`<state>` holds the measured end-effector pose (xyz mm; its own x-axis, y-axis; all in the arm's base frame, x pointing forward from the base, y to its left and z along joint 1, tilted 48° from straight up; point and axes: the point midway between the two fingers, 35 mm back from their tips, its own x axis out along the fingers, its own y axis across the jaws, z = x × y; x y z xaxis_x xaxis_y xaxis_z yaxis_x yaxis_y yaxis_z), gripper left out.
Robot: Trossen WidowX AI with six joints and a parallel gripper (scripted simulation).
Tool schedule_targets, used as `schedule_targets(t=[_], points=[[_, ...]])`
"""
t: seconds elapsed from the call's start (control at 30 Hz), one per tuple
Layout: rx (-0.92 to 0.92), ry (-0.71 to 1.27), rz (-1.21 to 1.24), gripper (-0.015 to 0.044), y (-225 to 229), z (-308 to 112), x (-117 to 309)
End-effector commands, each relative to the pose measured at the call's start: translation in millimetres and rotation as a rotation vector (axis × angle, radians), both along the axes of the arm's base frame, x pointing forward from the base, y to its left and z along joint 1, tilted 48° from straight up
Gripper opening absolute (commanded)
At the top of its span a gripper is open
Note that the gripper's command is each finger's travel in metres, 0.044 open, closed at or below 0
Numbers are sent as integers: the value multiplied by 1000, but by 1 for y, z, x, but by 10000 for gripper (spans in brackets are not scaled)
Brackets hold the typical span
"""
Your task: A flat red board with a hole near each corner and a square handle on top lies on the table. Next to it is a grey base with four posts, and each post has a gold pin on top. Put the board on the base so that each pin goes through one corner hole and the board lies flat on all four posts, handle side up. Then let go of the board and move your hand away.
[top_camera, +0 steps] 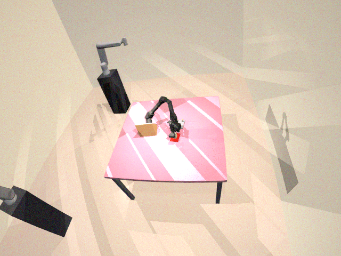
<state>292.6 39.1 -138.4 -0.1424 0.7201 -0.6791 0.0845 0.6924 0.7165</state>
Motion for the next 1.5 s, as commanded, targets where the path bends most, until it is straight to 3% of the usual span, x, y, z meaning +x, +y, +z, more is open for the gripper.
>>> schedule_targets(t=[0.0, 0.1, 1.1, 1.47], points=[[2, 4, -5, 78, 0, 0, 0], [1, 4, -5, 0, -4, 4, 1], [-1, 4, -5, 0, -59, 54, 12], [-7, 1, -4, 0, -49, 68, 19]])
